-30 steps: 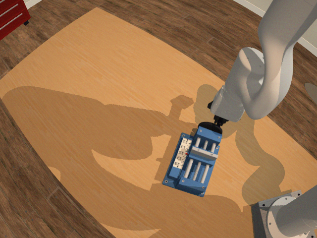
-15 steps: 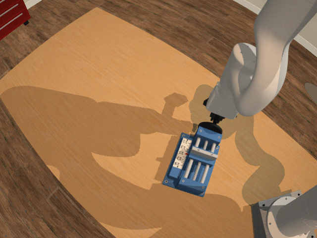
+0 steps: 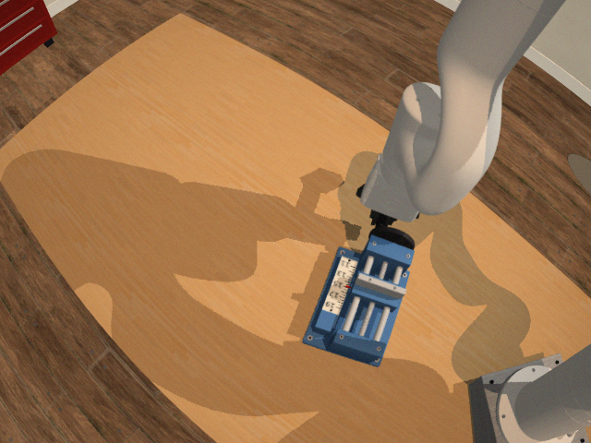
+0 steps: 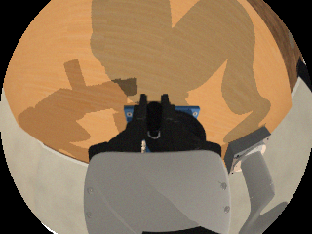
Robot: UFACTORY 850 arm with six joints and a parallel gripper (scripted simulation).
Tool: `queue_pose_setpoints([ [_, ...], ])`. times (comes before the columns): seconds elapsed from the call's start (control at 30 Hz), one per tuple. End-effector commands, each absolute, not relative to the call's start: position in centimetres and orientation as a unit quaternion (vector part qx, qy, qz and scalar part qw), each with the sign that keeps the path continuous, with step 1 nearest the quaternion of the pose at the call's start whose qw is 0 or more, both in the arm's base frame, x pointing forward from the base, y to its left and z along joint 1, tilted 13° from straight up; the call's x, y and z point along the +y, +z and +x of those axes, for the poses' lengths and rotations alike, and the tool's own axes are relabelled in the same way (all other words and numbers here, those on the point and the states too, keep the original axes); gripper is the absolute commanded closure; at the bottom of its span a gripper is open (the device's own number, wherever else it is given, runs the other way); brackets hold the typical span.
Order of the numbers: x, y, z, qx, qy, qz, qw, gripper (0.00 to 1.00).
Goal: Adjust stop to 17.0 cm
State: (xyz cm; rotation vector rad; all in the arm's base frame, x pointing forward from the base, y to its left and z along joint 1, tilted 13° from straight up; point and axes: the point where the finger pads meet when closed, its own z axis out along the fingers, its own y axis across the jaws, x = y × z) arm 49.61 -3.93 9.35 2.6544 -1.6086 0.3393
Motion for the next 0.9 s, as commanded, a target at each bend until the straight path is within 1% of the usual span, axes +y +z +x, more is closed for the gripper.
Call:
queue_pose_setpoints([
  [0.0, -4.1, 8.7, 49.7, -0.515, 0.111, 0.850, 0.011, 0.94],
  [0.87, -5.2, 6.2, 48.6, -0.515, 0.111, 0.850, 0.011, 0.94],
])
